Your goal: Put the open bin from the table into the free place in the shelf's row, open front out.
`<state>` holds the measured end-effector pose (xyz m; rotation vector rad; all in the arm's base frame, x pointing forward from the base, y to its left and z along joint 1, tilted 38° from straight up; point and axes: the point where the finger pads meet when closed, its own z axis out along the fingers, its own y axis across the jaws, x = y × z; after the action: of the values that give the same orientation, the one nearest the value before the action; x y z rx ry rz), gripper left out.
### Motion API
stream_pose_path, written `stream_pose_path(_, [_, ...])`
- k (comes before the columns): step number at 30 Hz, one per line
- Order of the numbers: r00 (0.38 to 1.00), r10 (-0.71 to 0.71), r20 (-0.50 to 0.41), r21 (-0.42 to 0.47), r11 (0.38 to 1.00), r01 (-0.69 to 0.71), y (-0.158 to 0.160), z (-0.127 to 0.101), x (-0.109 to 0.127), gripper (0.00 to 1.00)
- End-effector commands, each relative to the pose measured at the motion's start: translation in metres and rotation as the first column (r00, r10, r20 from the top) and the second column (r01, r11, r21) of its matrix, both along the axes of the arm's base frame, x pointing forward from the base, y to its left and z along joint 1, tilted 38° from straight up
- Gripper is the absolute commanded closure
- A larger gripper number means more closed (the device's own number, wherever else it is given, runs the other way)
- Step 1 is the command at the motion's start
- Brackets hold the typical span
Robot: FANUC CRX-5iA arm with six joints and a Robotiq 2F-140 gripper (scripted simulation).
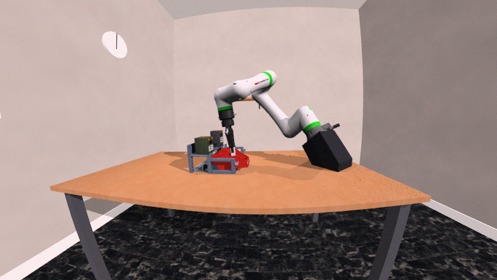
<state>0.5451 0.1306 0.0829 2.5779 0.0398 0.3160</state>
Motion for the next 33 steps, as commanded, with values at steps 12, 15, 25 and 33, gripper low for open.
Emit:
stream_pose_path(12, [1.000, 0.000, 0.000, 0.000, 1.000, 0.000, 0.0003, 0.0002, 0.0001, 1.00])
stream_pose_path(15, [1.000, 0.000, 0.000, 0.000, 1.000, 0.000, 0.0003, 0.0002, 0.0001, 1.00])
stream_pose_path(25, [1.000, 0.001, 0.002, 0.000, 1.000, -0.001, 0.0004, 0.0005, 0.0013, 1.00])
stream_pose_path(33, [1.000, 0.003, 0.004, 0.000, 1.000, -0.003, 0.0007, 0.0011, 0.0034, 1.00])
